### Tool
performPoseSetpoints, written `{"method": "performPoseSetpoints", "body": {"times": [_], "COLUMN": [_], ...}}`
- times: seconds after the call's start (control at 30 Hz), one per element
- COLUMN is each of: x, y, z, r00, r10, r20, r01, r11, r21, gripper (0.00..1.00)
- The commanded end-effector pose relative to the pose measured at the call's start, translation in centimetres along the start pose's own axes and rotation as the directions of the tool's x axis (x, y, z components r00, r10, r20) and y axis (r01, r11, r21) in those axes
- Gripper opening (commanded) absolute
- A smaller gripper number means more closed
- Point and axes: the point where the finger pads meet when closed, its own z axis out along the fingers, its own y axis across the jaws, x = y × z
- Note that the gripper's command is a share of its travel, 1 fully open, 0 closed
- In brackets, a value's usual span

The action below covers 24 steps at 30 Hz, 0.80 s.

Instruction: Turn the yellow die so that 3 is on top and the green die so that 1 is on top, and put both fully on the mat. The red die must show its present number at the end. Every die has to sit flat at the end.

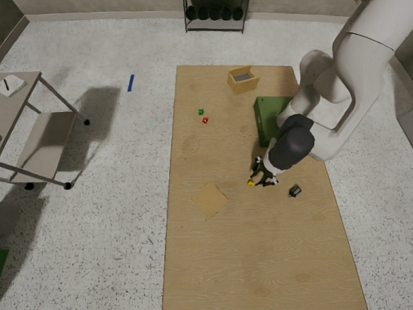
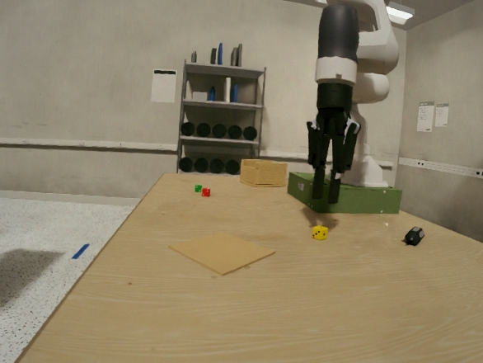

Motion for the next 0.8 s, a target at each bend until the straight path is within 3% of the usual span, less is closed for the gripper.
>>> {"method": "performPoseSetpoints", "body": {"times": [0.0, 0.77], "x": [-0.19, -0.2], "y": [-0.09, -0.09], "z": [-0.01, 0.55], "r00": [1.0, 1.0], "r10": [0.01, 0.01], "r20": [0.003, 0.003], "r01": [-0.01, -0.01], "r11": [1.0, 1.0], "r21": [0.0, 0.0], "gripper": [0.32, 0.32]}}
